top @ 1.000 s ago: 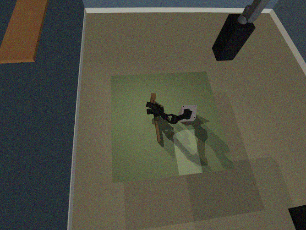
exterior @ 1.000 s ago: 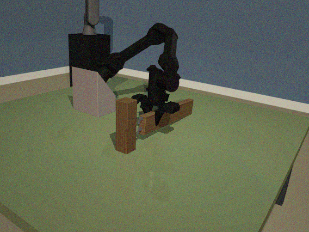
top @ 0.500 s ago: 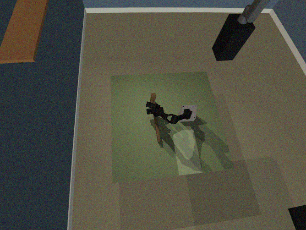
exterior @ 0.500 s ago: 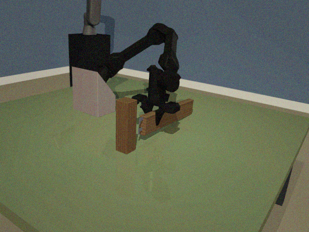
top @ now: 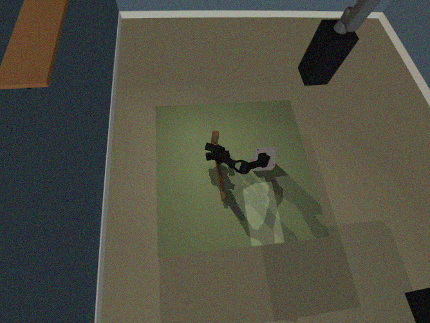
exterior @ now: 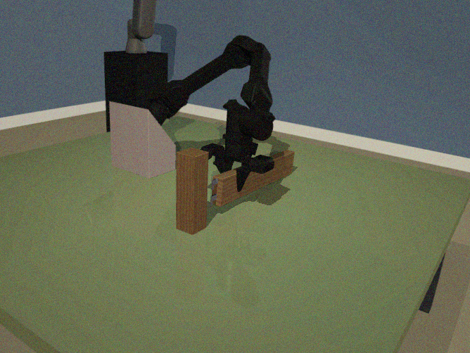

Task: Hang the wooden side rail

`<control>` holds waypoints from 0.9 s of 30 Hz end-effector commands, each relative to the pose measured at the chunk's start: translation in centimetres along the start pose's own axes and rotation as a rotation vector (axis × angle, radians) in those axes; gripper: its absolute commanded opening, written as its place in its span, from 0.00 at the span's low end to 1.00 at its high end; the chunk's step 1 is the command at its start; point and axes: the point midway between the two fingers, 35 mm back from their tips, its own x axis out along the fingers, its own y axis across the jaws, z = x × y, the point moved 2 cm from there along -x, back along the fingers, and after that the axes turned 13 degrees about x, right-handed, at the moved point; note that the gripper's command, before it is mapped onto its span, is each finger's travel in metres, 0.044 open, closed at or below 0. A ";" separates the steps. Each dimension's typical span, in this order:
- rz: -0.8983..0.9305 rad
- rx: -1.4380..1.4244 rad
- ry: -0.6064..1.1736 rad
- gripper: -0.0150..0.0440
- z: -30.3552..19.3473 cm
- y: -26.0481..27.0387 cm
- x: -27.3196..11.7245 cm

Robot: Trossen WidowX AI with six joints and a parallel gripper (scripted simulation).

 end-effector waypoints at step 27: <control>-0.012 0.003 0.000 0.25 -0.6 0.0 -0.3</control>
